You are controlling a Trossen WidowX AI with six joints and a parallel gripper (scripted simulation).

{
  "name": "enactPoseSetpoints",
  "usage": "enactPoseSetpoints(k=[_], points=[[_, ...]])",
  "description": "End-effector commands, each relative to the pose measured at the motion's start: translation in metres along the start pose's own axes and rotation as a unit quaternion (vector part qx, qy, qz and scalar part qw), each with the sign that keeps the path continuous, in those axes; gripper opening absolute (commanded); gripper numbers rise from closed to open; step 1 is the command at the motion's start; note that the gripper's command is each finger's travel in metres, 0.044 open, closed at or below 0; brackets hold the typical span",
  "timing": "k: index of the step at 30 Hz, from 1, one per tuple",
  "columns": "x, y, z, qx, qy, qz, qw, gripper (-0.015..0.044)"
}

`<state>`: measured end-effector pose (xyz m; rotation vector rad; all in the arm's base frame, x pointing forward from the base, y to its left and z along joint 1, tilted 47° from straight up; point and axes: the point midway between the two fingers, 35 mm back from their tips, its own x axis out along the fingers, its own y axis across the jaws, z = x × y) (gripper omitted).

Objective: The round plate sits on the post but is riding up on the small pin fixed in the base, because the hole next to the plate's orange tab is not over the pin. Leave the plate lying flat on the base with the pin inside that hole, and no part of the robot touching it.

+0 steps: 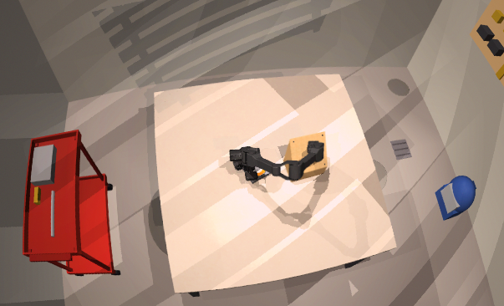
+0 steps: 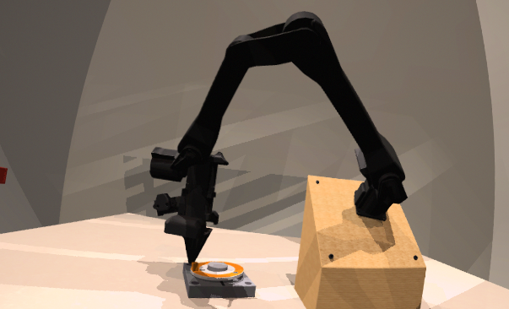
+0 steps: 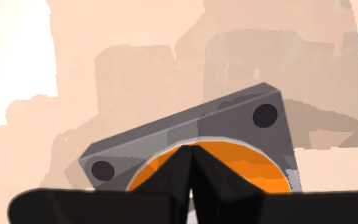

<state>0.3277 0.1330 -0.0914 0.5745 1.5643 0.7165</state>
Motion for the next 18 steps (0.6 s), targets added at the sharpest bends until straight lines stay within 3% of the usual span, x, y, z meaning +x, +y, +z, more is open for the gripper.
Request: enactPoseSetpoints(k=[1,18], points=[[0.002,0.006,-0.004,0.002,0.004,0.003,1.0,0.0],[0.0,0.026,-0.019,0.002,0.004,0.003,1.0,0.0]])
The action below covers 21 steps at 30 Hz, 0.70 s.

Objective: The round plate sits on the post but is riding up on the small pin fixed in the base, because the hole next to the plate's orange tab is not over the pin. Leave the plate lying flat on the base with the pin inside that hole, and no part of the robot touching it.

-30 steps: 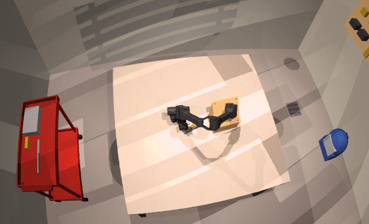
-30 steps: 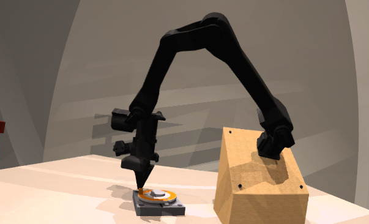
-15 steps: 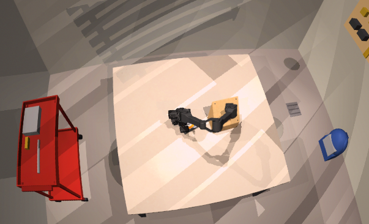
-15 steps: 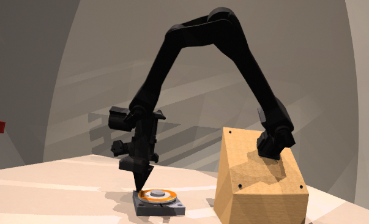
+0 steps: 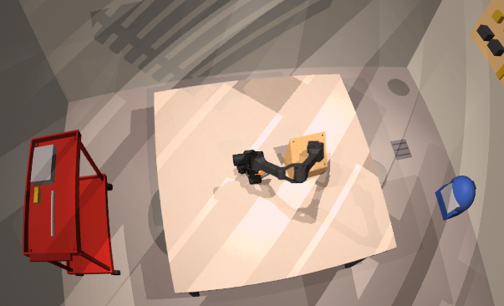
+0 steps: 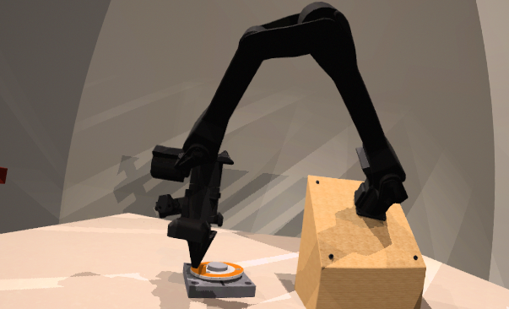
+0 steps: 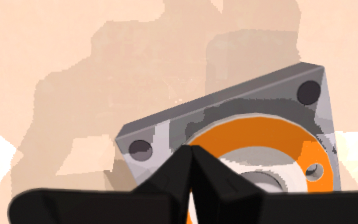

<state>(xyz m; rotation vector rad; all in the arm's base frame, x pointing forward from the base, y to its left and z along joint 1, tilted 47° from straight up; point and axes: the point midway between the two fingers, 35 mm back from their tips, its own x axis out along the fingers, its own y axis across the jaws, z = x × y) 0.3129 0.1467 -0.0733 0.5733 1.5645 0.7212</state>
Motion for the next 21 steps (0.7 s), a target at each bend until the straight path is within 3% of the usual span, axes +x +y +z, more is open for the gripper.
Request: enactPoseSetpoints(k=[1,21], points=[[0.001,0.003,-0.006,0.004,0.003,0.002,1.0,0.0],[-0.002,0.014,-0.029,0.004,0.004,0.002,1.0,0.0]])
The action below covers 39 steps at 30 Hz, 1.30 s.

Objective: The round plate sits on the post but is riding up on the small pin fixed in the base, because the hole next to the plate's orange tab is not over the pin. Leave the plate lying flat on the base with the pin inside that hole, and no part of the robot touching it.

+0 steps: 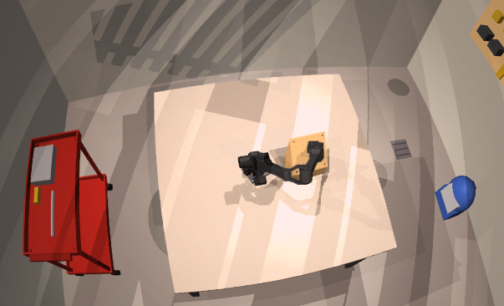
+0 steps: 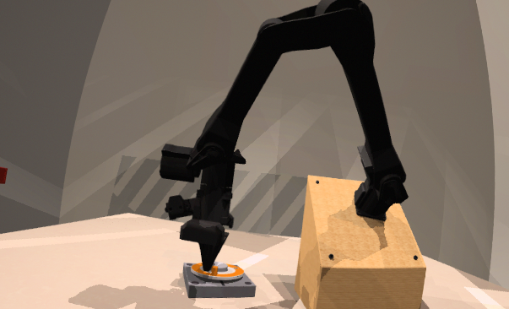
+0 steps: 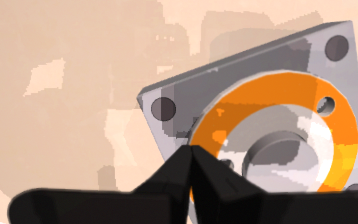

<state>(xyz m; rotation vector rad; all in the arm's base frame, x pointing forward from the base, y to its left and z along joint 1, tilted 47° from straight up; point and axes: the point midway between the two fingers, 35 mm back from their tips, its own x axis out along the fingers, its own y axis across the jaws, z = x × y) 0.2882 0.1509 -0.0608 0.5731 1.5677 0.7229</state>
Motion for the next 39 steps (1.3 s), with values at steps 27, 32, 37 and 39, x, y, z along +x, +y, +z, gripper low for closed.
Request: enactPoseSetpoints(k=[27,32,37,39], points=[[-0.03,0.0,-0.015,0.004,0.002,0.001,1.0,0.0],[-0.033,0.0,-0.018,0.008,0.002,0.003,1.0,0.0],[-0.033,0.0,-0.018,0.008,0.002,0.003,1.0,0.0],[-0.033,0.0,-0.018,0.008,0.002,0.003,1.0,0.0]])
